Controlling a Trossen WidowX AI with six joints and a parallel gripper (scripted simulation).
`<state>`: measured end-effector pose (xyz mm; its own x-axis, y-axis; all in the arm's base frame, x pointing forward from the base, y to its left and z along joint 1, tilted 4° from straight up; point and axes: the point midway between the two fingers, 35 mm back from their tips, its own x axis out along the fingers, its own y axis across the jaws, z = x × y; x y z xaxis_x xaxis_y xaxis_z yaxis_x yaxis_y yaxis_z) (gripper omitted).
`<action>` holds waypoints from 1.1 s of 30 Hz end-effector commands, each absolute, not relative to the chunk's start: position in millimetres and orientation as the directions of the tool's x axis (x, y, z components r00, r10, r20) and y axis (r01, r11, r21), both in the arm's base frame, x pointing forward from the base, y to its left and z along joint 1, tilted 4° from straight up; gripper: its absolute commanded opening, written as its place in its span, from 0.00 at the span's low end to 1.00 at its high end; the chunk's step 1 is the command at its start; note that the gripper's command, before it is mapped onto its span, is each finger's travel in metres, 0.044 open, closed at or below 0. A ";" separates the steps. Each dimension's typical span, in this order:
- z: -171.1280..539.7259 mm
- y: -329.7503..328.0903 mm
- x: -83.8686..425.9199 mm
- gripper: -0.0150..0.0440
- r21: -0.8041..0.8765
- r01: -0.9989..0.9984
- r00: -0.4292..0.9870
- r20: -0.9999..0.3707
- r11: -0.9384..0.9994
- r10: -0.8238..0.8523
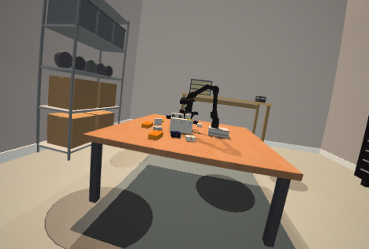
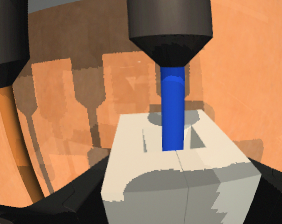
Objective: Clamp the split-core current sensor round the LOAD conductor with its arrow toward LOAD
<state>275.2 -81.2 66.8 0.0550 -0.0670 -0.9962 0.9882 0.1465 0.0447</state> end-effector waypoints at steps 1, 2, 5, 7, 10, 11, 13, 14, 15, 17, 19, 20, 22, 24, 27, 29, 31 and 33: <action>67.0 -81.4 275.1 0.70 0.044 0.988 0.054 -0.996 0.146 -0.068; 67.0 -81.4 275.1 0.70 0.044 0.988 0.054 -0.996 0.146 -0.068; 67.0 -81.4 275.1 0.70 0.044 0.988 0.054 -0.996 0.146 -0.068; 67.0 -81.4 275.1 0.70 0.044 0.988 0.054 -0.996 0.146 -0.068; 67.0 -81.4 275.1 0.70 0.044 0.988 0.054 -0.996 0.146 -0.068; 67.0 -81.4 275.1 0.70 0.044 0.988 0.054 -0.996 0.146 -0.068; 67.0 -81.4 275.1 0.70 0.044 0.988 0.054 -0.996 0.146 -0.068; 67.0 -81.4 275.1 0.70 0.044 0.988 0.054 -0.996 0.146 -0.068; 67.0 -81.4 275.1 0.74 0.044 0.988 0.054 -0.996 0.146 -0.068; 67.0 -81.4 275.1 0.83 0.044 0.988 0.054 -0.996 0.146 -0.068; 67.0 -81.4 275.1 0.92 0.044 0.988 0.054 -0.996 0.146 -0.068; 67.0 -81.4 275.1 0.97 0.044 0.988 0.054 -0.996 0.146 -0.068; 67.0 -81.4 275.1 1.00 0.044 0.988 0.054 -0.996 0.146 -0.068; 67.0 -81.4 275.1 1.00 0.044 0.988 0.054 -0.996 0.146 -0.068; 67.0 -81.4 275.1 1.00 0.044 0.988 0.054 -0.996 0.146 -0.068; 67.0 -81.4 275.1 1.00 0.044 0.988 0.054 -0.996 0.146 -0.068; 76.1 -80.9 276.5 1.00 0.043 0.988 0.053 -0.996 0.146 -0.068; 101.7 -79.1 278.4 1.00 0.039 0.988 0.050 -0.996 0.146 -0.068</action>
<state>273.7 -80.0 75.0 0.0374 -0.0622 -0.9974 0.9885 0.1484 0.0278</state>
